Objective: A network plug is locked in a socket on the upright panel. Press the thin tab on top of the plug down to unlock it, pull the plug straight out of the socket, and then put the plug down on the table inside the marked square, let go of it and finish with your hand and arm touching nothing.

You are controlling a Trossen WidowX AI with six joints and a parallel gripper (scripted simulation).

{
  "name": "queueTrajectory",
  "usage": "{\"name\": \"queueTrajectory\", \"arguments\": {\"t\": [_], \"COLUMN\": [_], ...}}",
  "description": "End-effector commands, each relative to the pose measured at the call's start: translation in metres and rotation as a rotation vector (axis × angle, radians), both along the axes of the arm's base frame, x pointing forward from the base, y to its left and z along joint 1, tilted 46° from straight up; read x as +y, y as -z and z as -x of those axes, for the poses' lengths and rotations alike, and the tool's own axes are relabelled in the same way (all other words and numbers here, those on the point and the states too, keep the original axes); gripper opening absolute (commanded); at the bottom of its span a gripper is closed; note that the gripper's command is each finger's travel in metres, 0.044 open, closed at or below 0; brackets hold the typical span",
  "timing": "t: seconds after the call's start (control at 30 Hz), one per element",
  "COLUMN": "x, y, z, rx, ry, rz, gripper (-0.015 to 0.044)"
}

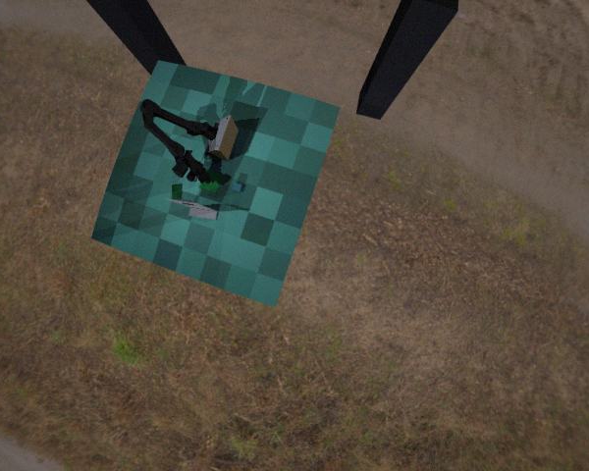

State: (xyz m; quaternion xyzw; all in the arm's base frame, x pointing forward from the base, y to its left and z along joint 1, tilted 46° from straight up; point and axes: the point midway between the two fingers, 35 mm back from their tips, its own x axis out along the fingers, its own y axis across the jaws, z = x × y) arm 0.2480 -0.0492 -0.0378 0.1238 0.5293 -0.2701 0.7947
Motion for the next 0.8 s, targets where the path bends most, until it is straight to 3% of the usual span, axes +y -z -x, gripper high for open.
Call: {"name": "queueTrajectory", "arguments": {"t": [0.0, 0.77], "x": [0.0, 0.006], "y": [0.0, -0.016], "z": [0.0, 0.004], "rx": [0.0, 0.001], "ry": [0.001, -0.001], "rz": [0.0, -0.002], "gripper": [0.0156, 0.0156]}}
